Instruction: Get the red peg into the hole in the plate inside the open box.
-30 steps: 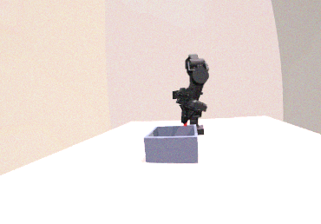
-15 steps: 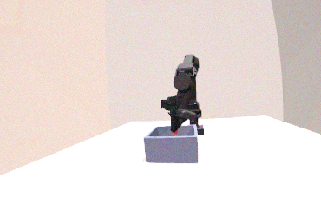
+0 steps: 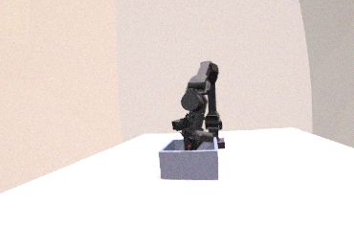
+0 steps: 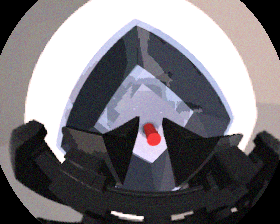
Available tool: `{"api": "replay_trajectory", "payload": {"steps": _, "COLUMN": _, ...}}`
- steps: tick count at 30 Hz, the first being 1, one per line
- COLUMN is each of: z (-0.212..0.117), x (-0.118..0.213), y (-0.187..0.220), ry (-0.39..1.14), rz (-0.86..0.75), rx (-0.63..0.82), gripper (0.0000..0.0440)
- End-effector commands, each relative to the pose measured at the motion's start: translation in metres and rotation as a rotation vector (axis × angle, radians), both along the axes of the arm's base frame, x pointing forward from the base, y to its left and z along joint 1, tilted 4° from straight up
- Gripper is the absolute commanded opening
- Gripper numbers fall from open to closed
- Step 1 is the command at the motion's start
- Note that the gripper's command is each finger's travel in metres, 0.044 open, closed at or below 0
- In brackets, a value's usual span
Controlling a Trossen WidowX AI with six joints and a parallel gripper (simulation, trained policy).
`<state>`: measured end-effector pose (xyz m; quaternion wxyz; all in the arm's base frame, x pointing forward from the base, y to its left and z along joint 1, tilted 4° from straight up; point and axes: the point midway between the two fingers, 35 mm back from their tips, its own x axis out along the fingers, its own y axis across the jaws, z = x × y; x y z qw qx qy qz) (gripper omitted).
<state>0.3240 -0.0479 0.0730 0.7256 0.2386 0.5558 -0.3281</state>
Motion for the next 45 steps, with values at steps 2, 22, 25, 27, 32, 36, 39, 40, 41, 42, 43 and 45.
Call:
{"api": "replay_trajectory", "payload": {"steps": 2, "z": 0.005, "x": 0.008, "y": -0.003, "ry": 0.004, "rz": 0.023, "rx": 0.013, "gripper": 0.0167}}
{"api": "replay_trajectory", "payload": {"steps": 22, "z": 0.048, "x": 0.067, "y": 0.017, "ry": -0.043, "rz": 0.084, "rx": 0.166, "gripper": 0.044}}
{"api": "replay_trajectory", "payload": {"steps": 25, "z": 0.057, "x": 0.078, "y": 0.022, "ry": -0.07, "rz": 0.104, "rx": 0.186, "gripper": 0.044}}
{"api": "replay_trajectory", "payload": {"steps": 27, "z": 0.061, "x": 0.083, "y": 0.025, "ry": -0.083, "rz": 0.113, "rx": 0.194, "gripper": 0.044}}
{"api": "replay_trajectory", "payload": {"steps": 32, "z": 0.061, "x": 0.083, "y": 0.026, "ry": -0.084, "rz": 0.114, "rx": 0.195, "gripper": 0.044}}
{"api": "replay_trajectory", "payload": {"steps": 36, "z": 0.061, "x": 0.083, "y": 0.026, "ry": -0.086, "rz": 0.115, "rx": 0.195, "gripper": 0.044}}
{"api": "replay_trajectory", "payload": {"steps": 39, "z": 0.061, "x": 0.083, "y": 0.026, "ry": -0.086, "rz": 0.115, "rx": 0.195, "gripper": 0.044}}
{"api": "replay_trajectory", "payload": {"steps": 40, "z": 0.061, "x": 0.083, "y": 0.026, "ry": -0.086, "rz": 0.115, "rx": 0.195, "gripper": 0.044}}
{"api": "replay_trajectory", "payload": {"steps": 41, "z": 0.061, "x": 0.083, "y": 0.026, "ry": -0.086, "rz": 0.115, "rx": 0.195, "gripper": 0.044}}
{"api": "replay_trajectory", "payload": {"steps": 42, "z": 0.061, "x": 0.083, "y": 0.026, "ry": -0.086, "rz": 0.115, "rx": 0.195, "gripper": 0.044}}
{"api": "replay_trajectory", "payload": {"steps": 43, "z": 0.062, "x": 0.084, "y": 0.026, "ry": -0.086, "rz": 0.116, "rx": 0.195, "gripper": 0.044}}
{"api": "replay_trajectory", "payload": {"steps": 45, "z": 0.062, "x": 0.084, "y": 0.026, "ry": -0.086, "rz": 0.116, "rx": 0.195, "gripper": 0.044}}
